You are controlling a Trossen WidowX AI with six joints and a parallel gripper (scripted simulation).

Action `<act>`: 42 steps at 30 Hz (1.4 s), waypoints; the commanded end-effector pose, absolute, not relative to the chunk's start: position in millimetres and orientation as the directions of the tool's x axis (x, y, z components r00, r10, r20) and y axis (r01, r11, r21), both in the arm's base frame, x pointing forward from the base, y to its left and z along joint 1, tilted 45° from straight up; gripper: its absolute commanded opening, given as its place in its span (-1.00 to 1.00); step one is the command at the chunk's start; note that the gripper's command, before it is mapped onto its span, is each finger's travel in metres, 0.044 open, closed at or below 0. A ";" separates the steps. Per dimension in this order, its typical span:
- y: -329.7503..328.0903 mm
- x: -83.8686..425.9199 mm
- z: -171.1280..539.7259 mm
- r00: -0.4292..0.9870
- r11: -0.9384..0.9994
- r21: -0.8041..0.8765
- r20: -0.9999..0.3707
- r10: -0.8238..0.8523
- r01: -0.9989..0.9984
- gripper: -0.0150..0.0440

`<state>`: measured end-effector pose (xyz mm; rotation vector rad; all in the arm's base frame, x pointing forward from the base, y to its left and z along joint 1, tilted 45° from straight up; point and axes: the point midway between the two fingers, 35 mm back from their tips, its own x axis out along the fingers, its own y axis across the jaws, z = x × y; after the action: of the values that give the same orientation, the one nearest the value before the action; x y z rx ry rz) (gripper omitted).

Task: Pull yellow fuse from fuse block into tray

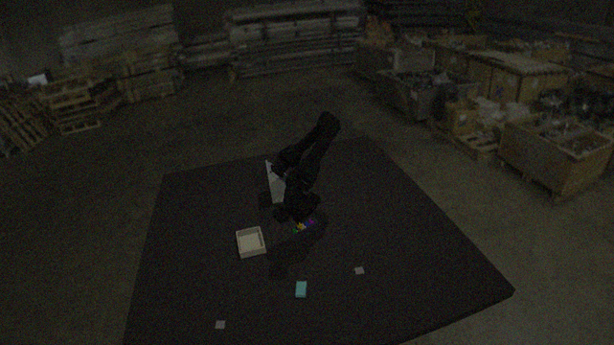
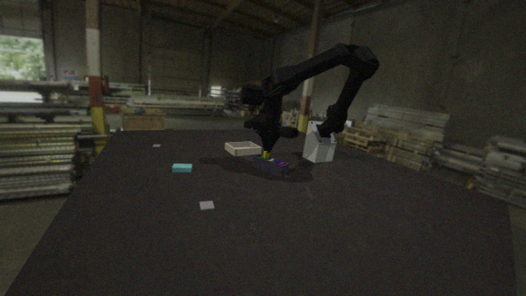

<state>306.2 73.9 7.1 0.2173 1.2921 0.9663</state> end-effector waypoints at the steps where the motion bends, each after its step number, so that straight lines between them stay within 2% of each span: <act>1: 71.8 307.0 8.6 -0.037 0.610 0.626 -0.711 0.702 -0.486 -0.49; 35: 49.7 307.6 31.0 -0.037 0.610 0.627 -0.711 0.702 -0.484 -0.49; 42: 27.2 318.1 12.4 -0.034 0.617 0.621 -0.718 0.695 -0.484 -0.49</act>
<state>314.2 38.0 20.6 0.2088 1.2890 0.9630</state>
